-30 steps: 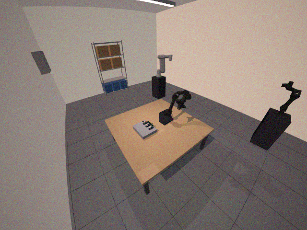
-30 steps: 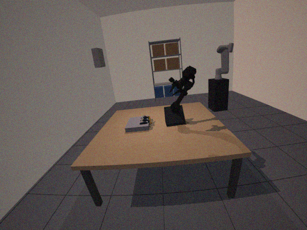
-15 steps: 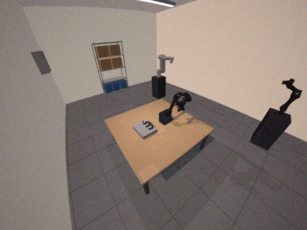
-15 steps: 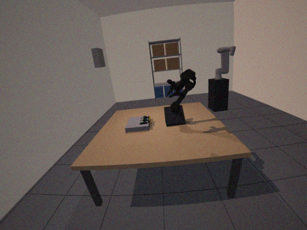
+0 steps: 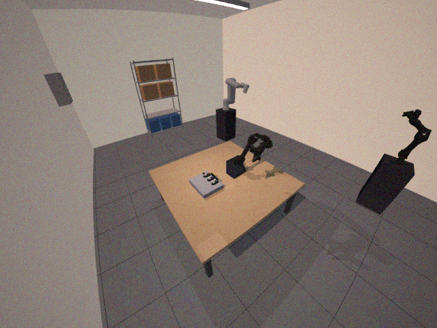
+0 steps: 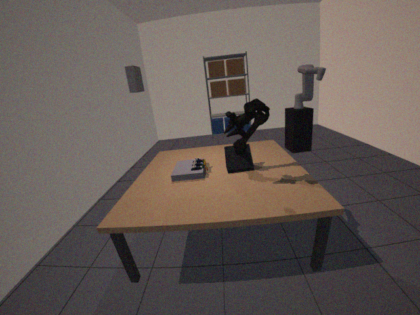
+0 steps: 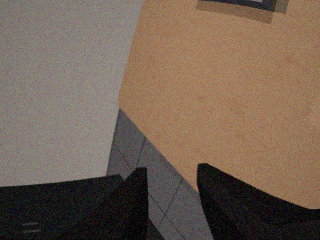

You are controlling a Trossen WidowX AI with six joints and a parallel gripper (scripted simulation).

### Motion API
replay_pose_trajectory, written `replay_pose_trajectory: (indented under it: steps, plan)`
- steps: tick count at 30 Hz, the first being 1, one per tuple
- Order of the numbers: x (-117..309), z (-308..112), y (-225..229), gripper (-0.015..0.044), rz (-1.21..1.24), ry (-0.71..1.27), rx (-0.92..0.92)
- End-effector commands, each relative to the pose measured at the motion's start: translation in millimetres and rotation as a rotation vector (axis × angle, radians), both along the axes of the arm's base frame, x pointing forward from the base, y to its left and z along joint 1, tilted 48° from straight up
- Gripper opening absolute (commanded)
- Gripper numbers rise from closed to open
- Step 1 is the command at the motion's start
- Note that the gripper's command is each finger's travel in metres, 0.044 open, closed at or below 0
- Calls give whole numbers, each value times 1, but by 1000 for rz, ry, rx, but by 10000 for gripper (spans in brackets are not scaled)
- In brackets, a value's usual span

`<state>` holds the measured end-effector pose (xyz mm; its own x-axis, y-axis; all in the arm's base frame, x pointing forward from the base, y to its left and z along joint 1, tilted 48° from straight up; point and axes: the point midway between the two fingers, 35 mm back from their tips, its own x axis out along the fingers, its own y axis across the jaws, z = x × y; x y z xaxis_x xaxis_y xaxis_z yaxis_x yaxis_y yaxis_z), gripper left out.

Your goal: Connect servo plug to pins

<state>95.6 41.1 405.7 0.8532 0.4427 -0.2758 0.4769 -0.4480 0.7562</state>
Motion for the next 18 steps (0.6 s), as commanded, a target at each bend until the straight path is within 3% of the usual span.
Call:
replay_pose_trajectory:
  steps: [1, 18]
  plan:
    - [8, 0, 6, 115, 8, -35, -55]
    - [41, 1, 19, 115, 17, -179, -266]
